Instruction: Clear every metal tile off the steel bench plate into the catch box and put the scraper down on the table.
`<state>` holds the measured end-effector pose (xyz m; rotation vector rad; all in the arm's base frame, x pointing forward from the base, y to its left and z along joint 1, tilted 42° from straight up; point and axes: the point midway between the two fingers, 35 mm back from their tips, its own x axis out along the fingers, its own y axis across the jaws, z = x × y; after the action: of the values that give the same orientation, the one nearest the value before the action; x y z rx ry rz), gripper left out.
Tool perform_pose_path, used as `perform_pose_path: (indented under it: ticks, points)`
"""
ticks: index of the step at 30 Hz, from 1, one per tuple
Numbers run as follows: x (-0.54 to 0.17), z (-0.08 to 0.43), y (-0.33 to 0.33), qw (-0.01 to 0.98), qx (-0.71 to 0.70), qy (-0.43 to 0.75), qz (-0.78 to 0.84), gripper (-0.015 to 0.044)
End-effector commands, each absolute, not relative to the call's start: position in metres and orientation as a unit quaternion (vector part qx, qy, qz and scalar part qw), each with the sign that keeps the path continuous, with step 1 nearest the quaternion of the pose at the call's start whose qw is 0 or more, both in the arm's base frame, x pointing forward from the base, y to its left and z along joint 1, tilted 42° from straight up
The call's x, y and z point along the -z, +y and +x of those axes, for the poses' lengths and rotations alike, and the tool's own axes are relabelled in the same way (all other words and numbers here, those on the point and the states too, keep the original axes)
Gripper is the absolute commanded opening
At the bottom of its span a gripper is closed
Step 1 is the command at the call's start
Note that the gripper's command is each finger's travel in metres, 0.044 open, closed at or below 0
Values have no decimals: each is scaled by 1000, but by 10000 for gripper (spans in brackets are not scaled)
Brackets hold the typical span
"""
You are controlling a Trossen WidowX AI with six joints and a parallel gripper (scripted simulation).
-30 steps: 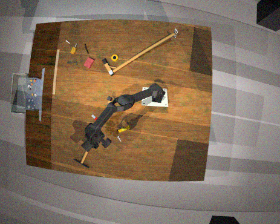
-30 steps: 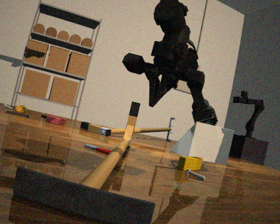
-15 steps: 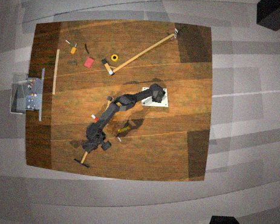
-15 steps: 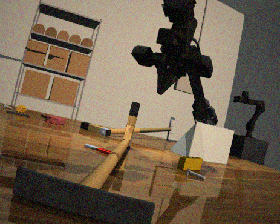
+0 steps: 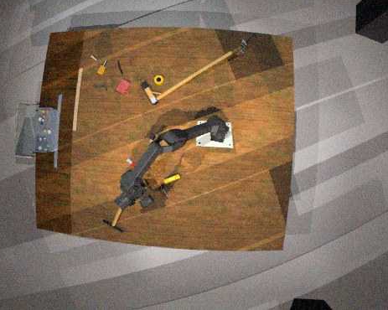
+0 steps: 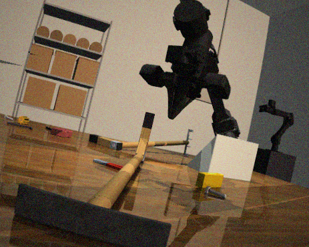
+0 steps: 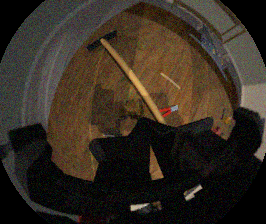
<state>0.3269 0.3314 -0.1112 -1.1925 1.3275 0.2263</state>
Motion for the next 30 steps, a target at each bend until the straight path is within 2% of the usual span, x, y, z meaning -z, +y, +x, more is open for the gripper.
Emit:
perform_pose_path:
  ticks: [1, 30]
  points:
    - [122, 329, 323, 618, -96, 581, -521, 0]
    - [175, 341, 278, 627, -81, 586, -506, 0]
